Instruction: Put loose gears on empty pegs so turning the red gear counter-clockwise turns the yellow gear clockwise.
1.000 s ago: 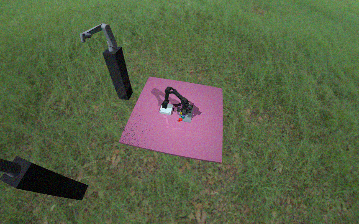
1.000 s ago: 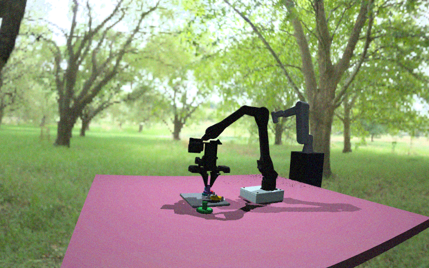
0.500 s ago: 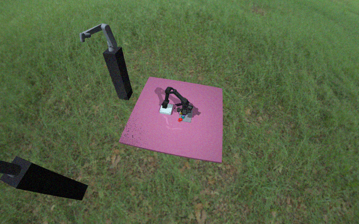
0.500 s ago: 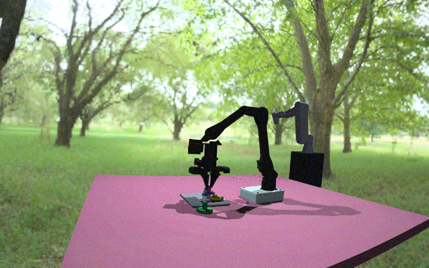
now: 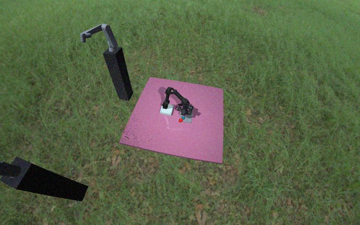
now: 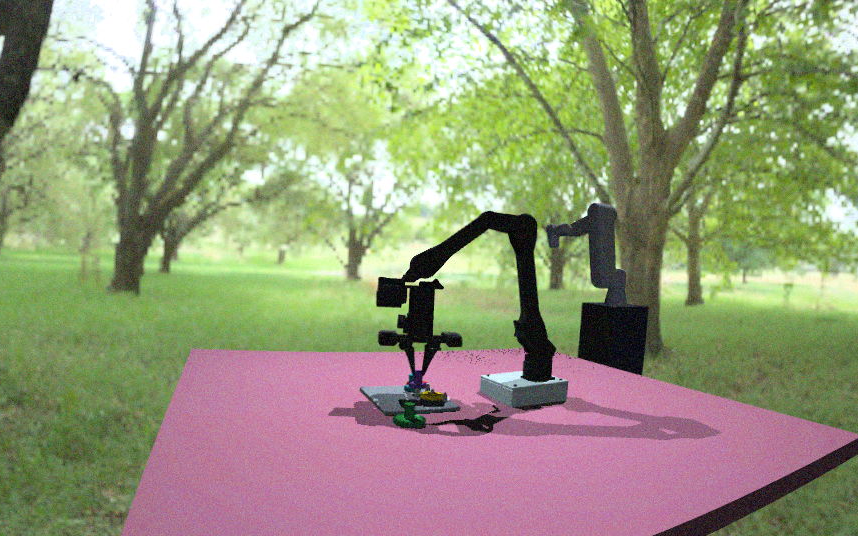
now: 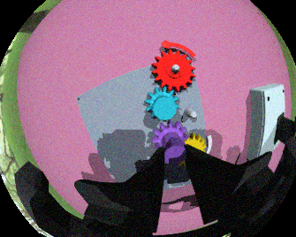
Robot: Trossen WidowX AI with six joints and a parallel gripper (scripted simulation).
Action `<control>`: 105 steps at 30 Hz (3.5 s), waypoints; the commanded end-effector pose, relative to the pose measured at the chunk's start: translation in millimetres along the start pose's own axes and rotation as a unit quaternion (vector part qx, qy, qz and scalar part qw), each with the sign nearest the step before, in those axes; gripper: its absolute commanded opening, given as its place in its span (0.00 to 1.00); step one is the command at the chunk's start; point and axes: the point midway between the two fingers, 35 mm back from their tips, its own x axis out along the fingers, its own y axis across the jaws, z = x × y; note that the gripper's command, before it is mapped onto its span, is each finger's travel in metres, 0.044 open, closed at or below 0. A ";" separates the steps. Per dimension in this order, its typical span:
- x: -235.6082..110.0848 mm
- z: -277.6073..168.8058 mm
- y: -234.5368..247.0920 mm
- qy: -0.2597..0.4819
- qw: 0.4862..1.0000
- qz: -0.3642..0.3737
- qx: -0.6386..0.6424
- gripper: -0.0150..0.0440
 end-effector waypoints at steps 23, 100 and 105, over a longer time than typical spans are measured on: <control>-2.0 0.0 1.5 -0.002 0.975 0.000 -0.224 0.25; 14.1 -1.7 -0.4 -0.002 1.000 0.000 0.015 0.25; 14.5 -0.1 -1.4 -0.002 1.000 0.000 -0.030 0.25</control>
